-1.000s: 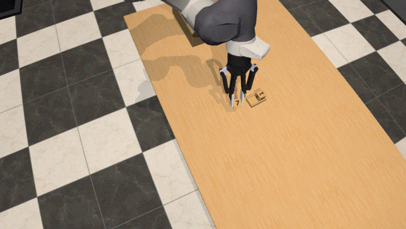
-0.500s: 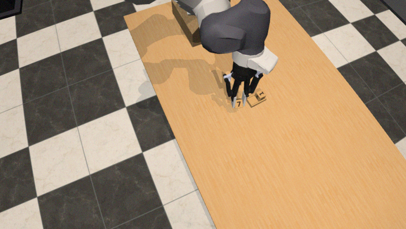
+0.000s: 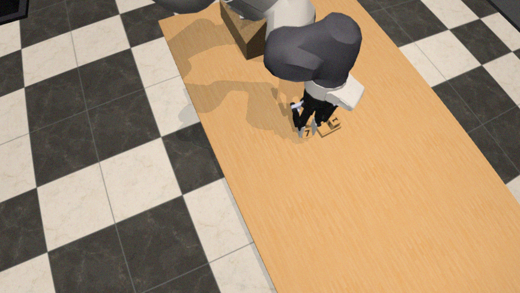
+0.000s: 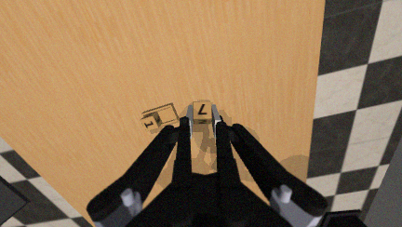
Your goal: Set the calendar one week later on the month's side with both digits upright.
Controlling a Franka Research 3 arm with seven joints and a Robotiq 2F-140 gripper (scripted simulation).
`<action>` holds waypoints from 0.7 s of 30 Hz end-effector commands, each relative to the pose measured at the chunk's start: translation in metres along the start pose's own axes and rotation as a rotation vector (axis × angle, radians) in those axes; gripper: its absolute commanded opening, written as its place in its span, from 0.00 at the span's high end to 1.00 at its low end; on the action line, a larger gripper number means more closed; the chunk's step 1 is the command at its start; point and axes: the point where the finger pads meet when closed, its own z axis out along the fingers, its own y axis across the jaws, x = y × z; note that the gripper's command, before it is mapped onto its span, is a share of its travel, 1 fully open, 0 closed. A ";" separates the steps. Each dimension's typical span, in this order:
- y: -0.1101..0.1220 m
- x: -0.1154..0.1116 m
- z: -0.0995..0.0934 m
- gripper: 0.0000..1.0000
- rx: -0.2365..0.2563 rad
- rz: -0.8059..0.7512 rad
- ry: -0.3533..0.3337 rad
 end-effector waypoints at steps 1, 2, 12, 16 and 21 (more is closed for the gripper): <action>0.007 -0.001 0.003 0.83 -0.029 -0.083 -0.105; 0.007 -0.001 0.004 0.83 -0.031 -0.083 -0.139; 0.003 0.000 0.002 0.83 -0.020 -0.089 -0.253; 0.003 0.001 0.002 0.83 -0.022 -0.088 -0.264; 0.005 0.005 0.005 0.83 -0.038 -0.082 -0.371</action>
